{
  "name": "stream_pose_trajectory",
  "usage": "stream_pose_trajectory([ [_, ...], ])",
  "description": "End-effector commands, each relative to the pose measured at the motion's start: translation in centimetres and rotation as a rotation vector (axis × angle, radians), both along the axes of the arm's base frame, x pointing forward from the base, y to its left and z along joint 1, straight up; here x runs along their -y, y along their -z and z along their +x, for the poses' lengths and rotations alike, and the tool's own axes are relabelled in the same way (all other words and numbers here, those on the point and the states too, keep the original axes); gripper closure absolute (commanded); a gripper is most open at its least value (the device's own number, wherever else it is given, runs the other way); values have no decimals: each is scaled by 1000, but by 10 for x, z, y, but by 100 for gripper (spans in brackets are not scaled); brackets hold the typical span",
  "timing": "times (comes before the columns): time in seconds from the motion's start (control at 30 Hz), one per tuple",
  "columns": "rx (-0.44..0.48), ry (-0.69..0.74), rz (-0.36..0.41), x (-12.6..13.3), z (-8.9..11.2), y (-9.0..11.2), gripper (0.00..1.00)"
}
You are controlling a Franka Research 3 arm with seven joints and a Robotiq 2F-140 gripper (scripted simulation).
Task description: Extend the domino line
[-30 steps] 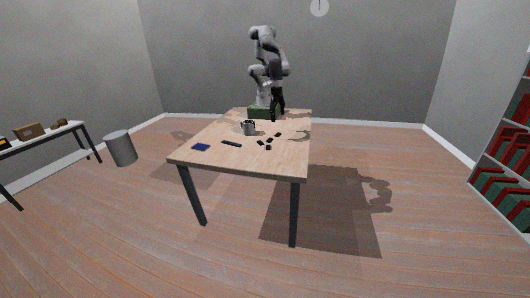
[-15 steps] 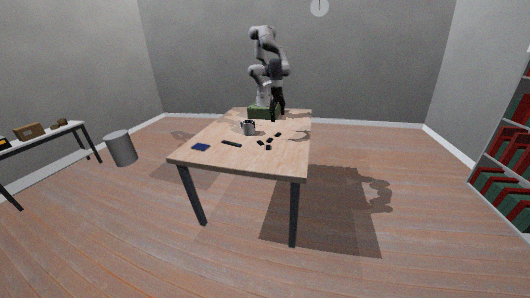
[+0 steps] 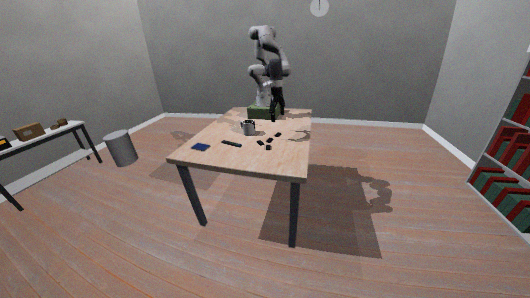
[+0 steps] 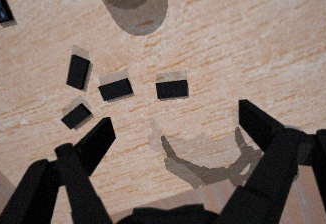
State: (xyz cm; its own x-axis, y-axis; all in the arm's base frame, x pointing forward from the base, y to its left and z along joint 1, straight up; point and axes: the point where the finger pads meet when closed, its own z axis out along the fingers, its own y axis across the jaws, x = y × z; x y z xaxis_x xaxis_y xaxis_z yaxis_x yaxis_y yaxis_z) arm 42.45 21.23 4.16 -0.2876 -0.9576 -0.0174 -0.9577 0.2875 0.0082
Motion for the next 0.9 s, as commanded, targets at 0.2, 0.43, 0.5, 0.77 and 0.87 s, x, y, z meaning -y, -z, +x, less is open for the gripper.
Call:
stream_pose_trajectory([
  [0.2, 12, -461, -27, 6, 10, 15, 0],
  [0.43, 13, -618, -54, 8, 14, 22, 0],
  [0.5, 15, -731, -67, 8, 15, 23, 0],
  [0.77, 25, -979, -81, 8, 15, 24, 66],
  [0.87, 27, -1067, -82, 8, 15, 24, 66],
])
